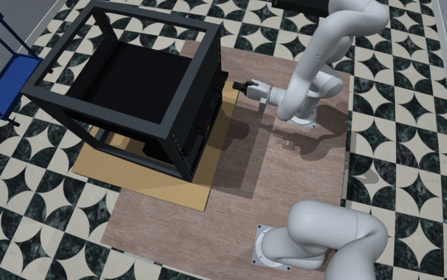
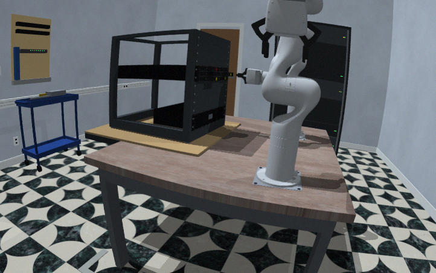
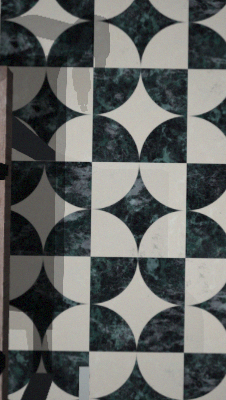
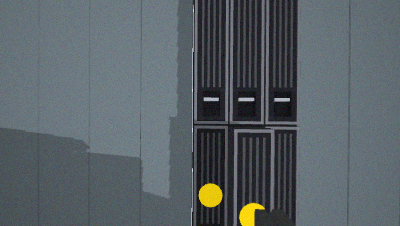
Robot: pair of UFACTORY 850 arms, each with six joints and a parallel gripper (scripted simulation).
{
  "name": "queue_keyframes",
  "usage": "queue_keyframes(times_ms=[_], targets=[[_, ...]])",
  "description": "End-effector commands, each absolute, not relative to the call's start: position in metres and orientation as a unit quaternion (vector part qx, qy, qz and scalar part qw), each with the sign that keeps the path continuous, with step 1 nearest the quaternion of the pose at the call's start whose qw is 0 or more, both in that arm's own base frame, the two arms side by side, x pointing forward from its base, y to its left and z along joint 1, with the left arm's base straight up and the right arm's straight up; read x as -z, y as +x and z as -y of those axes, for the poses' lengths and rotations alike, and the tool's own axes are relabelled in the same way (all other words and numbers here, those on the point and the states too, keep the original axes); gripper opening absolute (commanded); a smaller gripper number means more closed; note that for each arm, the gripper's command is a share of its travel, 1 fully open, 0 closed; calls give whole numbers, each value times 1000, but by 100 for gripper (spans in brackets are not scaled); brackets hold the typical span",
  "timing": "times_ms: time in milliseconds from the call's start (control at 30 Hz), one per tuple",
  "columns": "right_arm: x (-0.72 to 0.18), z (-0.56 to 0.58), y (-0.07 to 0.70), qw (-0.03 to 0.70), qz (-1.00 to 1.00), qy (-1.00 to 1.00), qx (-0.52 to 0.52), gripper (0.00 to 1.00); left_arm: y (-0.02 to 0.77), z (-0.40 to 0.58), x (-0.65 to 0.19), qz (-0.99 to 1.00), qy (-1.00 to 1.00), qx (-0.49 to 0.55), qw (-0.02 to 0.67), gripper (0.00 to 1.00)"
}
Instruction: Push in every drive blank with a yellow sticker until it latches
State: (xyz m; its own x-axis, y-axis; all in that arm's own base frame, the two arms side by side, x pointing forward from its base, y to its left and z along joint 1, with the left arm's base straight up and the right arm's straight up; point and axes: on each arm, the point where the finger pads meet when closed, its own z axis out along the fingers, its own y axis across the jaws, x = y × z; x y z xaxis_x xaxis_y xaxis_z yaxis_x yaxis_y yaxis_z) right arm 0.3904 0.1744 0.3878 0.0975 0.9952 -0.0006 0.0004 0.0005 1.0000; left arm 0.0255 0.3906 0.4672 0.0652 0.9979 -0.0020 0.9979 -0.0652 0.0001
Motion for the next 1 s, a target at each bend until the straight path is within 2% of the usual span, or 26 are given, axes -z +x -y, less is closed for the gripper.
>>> queue_keyframes(times_ms=[0,967], targets=[[-389,-173,417,524,-474,523,-476,0,26,-391,-468,-684,730,0,0,100],[-389,-171,436,524,-474,523,-476,0,26,-391,-468,-684,730,0,0,100]])
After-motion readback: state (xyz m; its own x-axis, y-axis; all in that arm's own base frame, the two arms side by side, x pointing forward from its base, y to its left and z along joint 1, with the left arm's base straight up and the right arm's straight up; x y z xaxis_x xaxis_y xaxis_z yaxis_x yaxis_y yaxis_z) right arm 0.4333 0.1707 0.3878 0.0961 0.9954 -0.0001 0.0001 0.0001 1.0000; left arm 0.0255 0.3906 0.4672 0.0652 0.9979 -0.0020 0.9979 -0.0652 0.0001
